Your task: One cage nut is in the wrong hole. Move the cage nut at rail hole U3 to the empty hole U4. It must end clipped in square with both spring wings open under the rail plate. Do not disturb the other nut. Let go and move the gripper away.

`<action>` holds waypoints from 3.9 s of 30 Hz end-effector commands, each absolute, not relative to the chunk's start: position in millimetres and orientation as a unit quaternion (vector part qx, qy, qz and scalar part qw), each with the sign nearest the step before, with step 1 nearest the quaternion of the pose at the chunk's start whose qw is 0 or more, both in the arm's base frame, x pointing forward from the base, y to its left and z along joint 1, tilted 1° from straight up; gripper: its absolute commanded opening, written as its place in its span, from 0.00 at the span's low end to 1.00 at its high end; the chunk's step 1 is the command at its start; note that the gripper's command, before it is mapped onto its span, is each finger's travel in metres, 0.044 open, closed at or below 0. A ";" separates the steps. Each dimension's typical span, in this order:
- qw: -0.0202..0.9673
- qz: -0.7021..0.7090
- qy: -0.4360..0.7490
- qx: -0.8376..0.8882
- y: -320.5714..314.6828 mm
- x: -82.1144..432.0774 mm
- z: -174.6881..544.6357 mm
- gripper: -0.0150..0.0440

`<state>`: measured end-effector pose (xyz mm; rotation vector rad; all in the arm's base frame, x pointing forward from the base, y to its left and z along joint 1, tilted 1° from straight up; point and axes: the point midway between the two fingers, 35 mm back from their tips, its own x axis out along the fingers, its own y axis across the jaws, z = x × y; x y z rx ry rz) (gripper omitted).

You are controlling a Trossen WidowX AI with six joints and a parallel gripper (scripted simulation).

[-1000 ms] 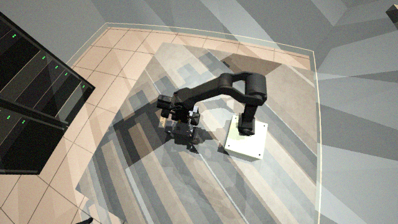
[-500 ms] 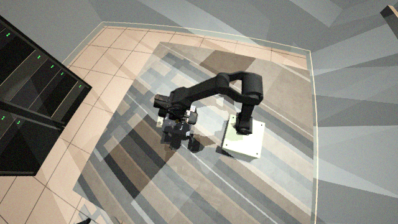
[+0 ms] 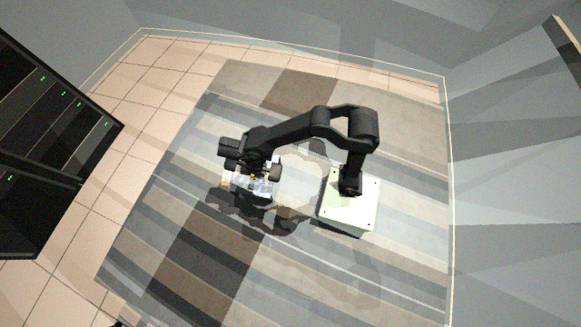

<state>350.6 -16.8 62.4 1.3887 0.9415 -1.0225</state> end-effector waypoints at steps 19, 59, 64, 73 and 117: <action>0.554 -0.431 0.399 0.590 -15.8 350.7 63.0 0.32; 0.550 -0.436 0.404 0.587 -15.9 351.2 65.6 0.32; 0.550 -0.436 0.404 0.587 -15.9 351.2 65.8 0.32; 0.548 -0.438 0.406 0.586 -15.9 351.4 66.3 0.32; 0.542 -0.445 0.414 0.580 -16.0 352.4 70.0 0.32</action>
